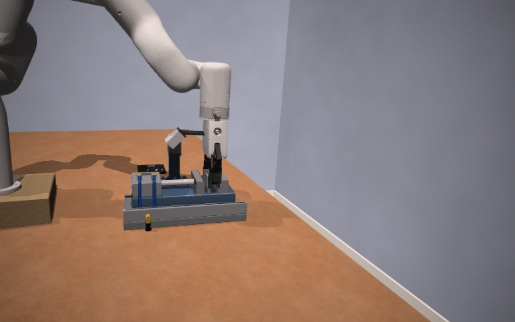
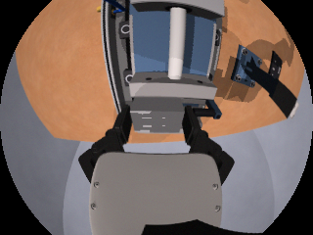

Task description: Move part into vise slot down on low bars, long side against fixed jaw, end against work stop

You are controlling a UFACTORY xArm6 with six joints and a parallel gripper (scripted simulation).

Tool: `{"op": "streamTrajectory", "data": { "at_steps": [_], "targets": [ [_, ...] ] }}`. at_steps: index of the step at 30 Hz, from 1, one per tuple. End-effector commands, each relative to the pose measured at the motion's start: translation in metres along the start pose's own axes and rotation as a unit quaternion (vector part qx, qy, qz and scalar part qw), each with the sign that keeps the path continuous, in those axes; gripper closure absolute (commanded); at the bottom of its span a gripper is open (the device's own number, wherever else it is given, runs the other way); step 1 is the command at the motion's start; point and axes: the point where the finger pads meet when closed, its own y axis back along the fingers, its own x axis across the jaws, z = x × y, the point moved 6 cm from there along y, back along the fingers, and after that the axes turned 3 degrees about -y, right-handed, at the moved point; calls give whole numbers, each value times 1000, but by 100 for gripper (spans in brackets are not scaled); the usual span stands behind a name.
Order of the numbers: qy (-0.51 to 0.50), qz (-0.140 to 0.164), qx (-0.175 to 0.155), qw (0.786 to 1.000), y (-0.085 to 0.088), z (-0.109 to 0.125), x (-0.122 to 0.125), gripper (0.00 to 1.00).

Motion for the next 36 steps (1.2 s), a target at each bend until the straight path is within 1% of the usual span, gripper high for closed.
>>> {"op": "streamTrajectory", "data": {
  "at_steps": [1, 13, 17, 21, 23, 36],
  "targets": [
    [0, 0, -2, 1000, 2, 1, 0, 19],
    [0, 0, -2, 1000, 3, 1, 0, 19],
    [0, 0, -2, 1000, 7, 1, 0, 19],
    [0, 0, -2, 1000, 14, 1, 0, 19],
    [0, 0, -2, 1000, 14, 1, 0, 19],
    [0, 0, -2, 1000, 52, 1, 0, 19]
  ]
}}
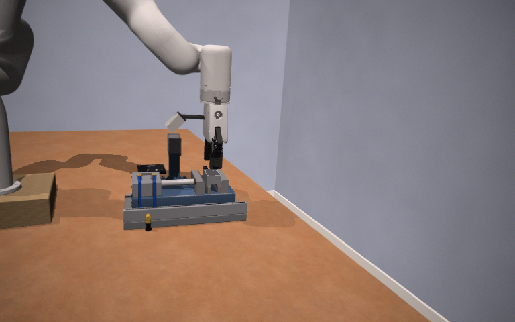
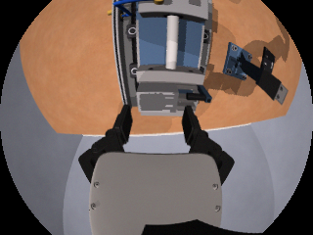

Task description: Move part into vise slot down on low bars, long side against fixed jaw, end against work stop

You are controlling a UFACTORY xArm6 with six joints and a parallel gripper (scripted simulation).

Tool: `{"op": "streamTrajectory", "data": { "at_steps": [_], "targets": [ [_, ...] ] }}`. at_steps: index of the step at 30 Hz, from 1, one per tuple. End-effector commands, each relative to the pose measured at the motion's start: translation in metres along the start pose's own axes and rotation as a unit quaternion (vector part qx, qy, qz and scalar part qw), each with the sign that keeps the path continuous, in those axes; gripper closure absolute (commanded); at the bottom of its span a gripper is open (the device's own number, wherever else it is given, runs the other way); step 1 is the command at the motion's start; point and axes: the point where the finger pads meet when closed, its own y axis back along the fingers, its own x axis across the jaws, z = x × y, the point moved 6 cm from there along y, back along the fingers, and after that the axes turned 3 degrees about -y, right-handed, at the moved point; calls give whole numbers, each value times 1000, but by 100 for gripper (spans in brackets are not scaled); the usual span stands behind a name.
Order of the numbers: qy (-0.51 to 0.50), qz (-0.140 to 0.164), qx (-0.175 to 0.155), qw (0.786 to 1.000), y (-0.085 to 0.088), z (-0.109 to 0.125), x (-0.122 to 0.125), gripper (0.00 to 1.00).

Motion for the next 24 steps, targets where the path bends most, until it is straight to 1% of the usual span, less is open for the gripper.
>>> {"op": "streamTrajectory", "data": {
  "at_steps": [1, 2, 4, 9, 13, 23, 24],
  "targets": [
    [0, 0, -2, 1000, 15, 1, 0, 19],
    [0, 0, -2, 1000, 18, 1, 0, 19],
    [0, 0, -2, 1000, 18, 1, 0, 19],
    [0, 0, -2, 1000, 30, 1, 0, 19],
    [0, 0, -2, 1000, 36, 1, 0, 19],
    [0, 0, -2, 1000, 39, 1, 0, 19],
    [0, 0, -2, 1000, 39, 1, 0, 100]
  ]
}}
